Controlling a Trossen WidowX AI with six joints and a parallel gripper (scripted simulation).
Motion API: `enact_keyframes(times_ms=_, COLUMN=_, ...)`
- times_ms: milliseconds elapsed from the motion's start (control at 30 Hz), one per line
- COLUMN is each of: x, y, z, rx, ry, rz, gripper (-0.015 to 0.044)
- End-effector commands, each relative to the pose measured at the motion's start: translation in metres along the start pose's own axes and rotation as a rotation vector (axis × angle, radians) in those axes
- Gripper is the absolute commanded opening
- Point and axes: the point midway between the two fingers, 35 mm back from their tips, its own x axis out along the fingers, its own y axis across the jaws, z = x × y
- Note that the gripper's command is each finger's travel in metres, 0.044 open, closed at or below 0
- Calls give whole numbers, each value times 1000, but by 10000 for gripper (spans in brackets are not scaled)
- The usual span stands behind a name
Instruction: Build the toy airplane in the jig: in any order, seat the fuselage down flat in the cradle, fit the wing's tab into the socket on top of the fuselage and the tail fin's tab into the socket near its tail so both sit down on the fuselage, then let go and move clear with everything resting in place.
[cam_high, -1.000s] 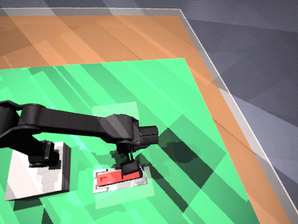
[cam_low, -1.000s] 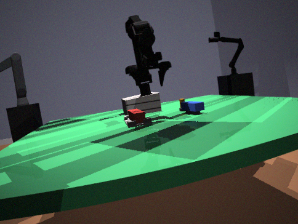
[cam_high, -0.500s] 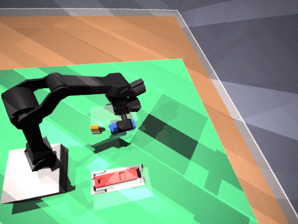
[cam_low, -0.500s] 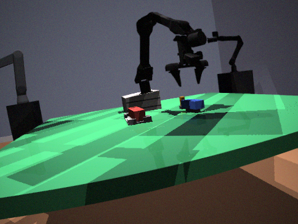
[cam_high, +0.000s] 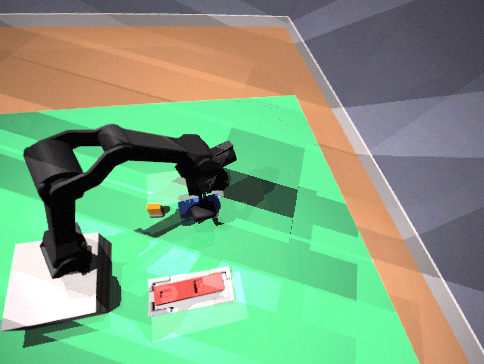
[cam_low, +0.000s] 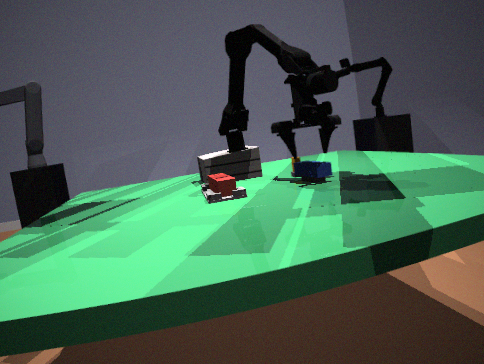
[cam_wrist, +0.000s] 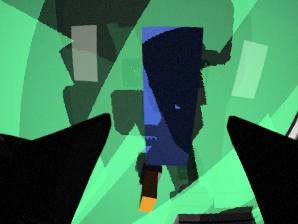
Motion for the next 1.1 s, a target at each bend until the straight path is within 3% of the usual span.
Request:
enact_keyframes(times_ms=0, x=6, y=-1, z=0, rx=1, ry=-1, rz=-5, gripper=440)
enact_keyframes(times_ms=833, x=44, y=-1, z=0, rx=1, ry=-1, rz=-5, gripper=440)
enact_keyframes(times_ms=1067, x=44, y=-1, z=0, rx=1, ry=-1, rz=-5, gripper=256)
